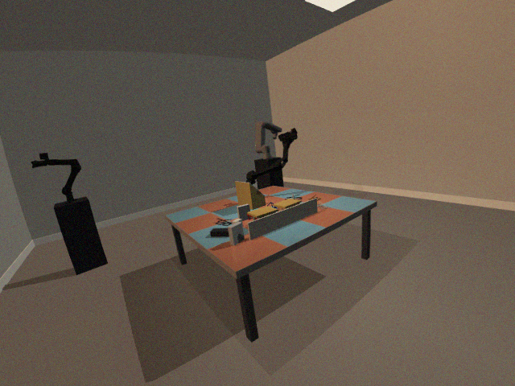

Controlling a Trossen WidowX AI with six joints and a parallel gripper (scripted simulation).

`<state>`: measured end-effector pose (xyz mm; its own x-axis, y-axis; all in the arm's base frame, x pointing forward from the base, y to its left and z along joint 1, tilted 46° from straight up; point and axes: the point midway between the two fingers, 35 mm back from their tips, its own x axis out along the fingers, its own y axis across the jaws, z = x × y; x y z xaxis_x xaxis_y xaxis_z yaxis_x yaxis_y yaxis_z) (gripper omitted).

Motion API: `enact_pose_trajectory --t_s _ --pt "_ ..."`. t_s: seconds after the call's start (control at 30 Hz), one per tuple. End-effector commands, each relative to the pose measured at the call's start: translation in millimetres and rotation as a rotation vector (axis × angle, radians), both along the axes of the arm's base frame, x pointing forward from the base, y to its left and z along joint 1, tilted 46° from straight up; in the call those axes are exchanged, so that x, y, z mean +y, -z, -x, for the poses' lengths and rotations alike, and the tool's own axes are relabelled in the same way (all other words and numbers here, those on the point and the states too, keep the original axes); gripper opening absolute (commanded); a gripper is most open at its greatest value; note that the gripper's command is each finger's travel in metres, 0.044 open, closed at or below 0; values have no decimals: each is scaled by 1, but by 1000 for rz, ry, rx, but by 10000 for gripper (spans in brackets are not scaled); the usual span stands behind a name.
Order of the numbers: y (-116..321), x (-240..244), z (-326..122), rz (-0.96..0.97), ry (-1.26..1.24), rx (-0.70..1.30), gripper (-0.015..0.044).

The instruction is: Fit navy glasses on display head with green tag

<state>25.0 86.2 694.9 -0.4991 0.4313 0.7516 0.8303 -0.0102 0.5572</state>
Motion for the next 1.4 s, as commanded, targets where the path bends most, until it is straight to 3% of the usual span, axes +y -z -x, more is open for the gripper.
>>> enact_pose_trajectory --t_s 0.0,0.23,0.57,0.8,1.07,1.37 --pt "0 0 0 0 0 0 426" --pt "0 0 0 0 0 0 440" --pt "4 -35 68 -241 -168 -139 177" --pt "27 -109 126 -619 -275 -259 0" --pt "70 -216 137 -1108 -387 -195 0" --pt "131 -318 76 -1587 -473 146 0"
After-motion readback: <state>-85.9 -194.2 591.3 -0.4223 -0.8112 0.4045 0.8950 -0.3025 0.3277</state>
